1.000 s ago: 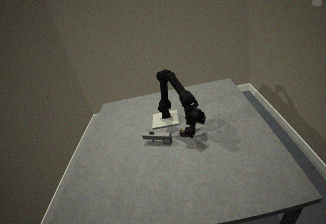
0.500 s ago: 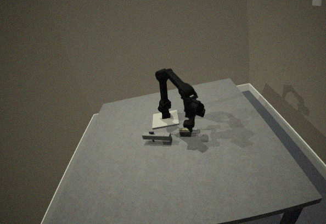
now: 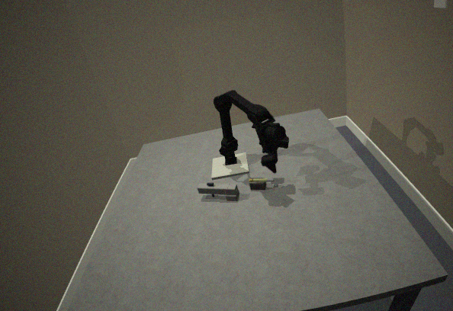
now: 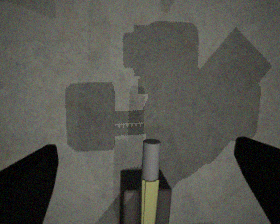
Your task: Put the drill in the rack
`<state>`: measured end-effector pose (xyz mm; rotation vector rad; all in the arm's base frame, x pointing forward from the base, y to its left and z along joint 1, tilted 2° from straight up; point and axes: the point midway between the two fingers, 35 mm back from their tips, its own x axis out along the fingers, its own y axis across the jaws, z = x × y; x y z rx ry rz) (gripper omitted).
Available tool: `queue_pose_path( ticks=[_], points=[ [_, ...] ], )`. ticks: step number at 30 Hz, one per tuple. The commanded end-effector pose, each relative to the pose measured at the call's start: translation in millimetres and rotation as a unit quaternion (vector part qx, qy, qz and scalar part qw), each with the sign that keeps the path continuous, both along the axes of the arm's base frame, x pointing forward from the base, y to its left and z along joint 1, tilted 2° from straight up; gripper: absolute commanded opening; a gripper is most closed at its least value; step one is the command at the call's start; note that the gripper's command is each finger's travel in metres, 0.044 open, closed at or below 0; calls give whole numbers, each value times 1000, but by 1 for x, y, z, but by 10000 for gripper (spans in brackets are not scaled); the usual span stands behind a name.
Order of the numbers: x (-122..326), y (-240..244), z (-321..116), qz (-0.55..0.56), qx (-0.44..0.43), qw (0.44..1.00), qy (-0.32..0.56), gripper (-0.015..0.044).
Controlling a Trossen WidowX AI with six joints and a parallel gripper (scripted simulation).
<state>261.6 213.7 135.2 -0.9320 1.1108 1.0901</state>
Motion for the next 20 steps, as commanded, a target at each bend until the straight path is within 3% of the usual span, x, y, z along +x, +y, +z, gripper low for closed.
queue_pose_path(
  ticks=[1, 9, 20],
  points=[
    [-11, 26, 31, 22, 68, 997, -40, 440],
    [-40, 69, 87, 60, 186, 978, -79, 440],
    [-141, 112, 217, 166, 424, 886, -92, 440]
  ],
)
